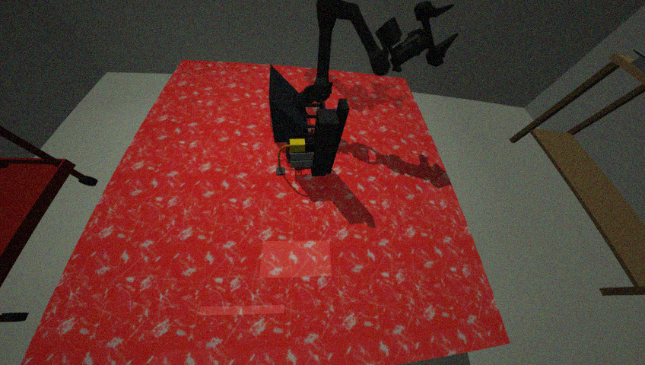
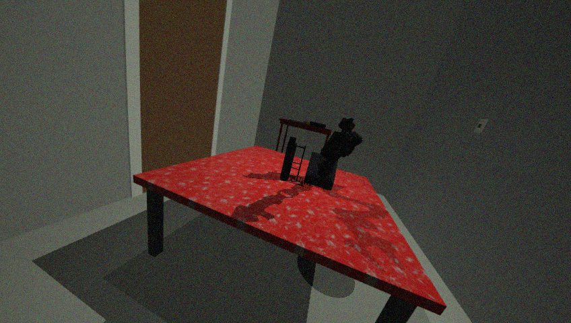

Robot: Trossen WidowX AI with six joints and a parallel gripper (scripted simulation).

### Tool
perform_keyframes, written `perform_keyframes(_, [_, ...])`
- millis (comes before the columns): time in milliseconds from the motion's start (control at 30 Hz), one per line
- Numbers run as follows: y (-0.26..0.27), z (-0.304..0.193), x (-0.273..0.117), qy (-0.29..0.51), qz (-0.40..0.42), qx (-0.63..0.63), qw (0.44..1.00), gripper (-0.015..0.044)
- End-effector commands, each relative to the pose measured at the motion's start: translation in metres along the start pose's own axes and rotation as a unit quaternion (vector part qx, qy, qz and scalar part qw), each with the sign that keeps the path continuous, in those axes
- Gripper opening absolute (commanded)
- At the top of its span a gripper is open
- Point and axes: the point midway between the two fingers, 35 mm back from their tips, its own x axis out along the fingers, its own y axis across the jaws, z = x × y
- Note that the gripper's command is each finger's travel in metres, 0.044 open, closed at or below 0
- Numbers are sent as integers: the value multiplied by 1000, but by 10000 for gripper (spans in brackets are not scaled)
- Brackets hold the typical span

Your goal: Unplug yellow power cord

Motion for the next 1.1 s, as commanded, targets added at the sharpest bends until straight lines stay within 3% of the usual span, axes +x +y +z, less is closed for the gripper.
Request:
perform_keyframes(0, [1, -1, 0, 1, 2, -2, 1000, 374])
perform_keyframes(267, [58, -33, -5, 42, 108, -21, 993, 164])
perform_keyframes(667, [117, -93, -25, 105, 218, -50, 969, 160])
perform_keyframes(1067, [171, -225, -106, 315, 372, -17, 873, 160])
